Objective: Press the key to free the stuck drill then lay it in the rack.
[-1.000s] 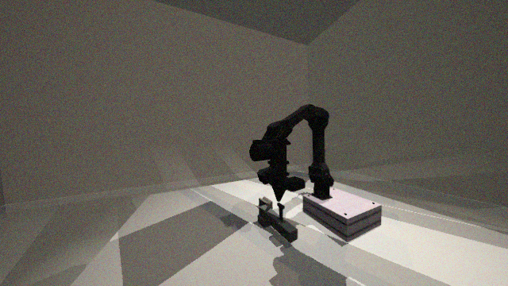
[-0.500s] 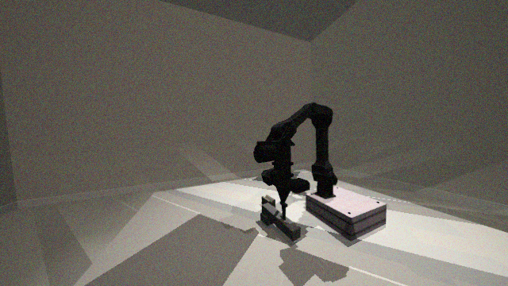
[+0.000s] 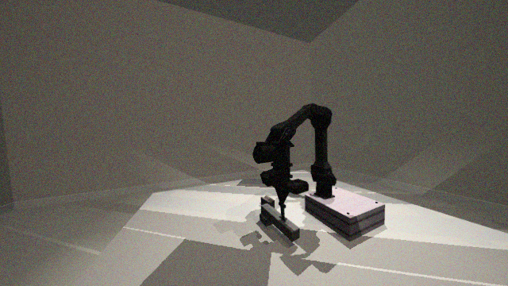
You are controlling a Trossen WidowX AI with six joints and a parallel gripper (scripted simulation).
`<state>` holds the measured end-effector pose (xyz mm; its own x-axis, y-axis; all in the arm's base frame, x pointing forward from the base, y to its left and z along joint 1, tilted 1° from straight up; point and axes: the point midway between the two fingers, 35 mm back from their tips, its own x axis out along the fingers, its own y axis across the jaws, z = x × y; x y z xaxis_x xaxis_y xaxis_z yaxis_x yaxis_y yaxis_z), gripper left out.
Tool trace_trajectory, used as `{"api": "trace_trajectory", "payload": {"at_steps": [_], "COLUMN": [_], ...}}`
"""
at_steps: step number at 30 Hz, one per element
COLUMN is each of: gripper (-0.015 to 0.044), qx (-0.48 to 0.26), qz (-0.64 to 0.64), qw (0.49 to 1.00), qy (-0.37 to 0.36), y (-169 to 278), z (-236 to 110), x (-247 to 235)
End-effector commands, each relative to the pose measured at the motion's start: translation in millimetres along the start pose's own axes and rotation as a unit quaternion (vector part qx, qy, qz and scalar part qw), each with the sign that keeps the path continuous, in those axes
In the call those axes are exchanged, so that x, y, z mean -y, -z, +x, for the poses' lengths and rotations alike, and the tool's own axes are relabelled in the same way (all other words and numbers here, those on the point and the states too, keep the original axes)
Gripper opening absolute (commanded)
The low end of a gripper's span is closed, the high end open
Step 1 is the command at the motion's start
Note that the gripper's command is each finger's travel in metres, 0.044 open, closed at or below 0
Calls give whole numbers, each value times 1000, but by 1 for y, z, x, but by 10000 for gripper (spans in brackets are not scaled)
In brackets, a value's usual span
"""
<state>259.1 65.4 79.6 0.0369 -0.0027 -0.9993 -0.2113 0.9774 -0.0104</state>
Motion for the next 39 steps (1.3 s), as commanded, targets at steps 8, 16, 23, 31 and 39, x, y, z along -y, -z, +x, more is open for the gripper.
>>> {"api": "trace_trajectory", "payload": {"at_steps": [8, 16, 23, 31, 39], "gripper": [0, 0, 0, 0, 0], "qx": [-9, -9, -9, -9, -9], "qz": [0, 0, 0, 0, 0], "qw": [1000, 1000, 1000, 1000, 1000], "qy": [-1, -1, -1, -1, -1], "y": [1, 3, 5, 6, 7], "z": [9, 11, 13, 17, 19], "x": [1, 1, 1, 1, 1]}}
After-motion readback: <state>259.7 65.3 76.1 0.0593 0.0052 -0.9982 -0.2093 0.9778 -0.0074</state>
